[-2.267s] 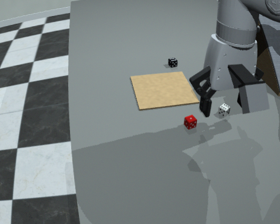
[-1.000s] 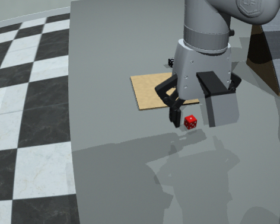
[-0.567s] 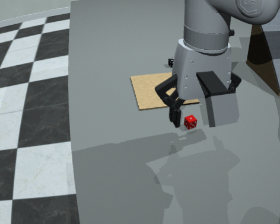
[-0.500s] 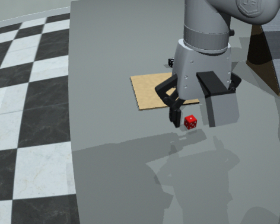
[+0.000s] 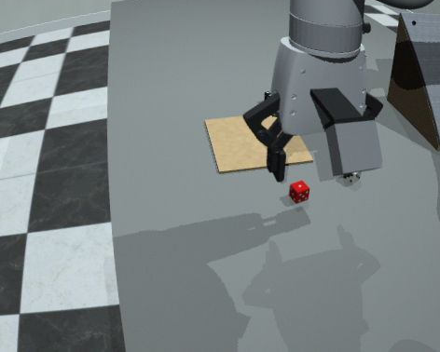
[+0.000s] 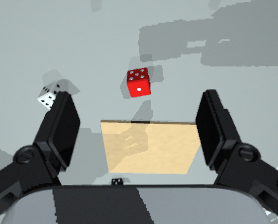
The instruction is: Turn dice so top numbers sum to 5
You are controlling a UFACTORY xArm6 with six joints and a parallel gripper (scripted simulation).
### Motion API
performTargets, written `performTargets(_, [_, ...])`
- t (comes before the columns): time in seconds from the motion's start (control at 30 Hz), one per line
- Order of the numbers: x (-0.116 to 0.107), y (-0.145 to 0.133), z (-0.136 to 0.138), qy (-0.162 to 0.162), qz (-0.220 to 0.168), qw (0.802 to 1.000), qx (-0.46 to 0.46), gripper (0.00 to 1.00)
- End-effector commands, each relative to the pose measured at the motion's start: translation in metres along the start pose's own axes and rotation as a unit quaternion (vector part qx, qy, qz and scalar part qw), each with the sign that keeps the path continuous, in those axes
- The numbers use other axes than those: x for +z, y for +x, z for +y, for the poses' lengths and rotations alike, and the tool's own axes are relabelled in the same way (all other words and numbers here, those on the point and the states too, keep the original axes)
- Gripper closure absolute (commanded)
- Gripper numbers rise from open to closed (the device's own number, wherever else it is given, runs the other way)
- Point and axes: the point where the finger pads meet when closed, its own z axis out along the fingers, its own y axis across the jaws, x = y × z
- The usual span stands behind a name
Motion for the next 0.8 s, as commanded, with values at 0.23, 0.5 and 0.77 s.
performTargets(0.23, [-0.076,0.001,0.001,-0.001,0.0,1.0,-0.001,0.0])
performTargets(0.5, [-0.083,0.001,0.001,-0.001,0.0,1.0,-0.001,0.0])
performTargets(0.77, [-0.081,-0.005,0.001,-0.001,0.0,1.0,-0.02,0.0])
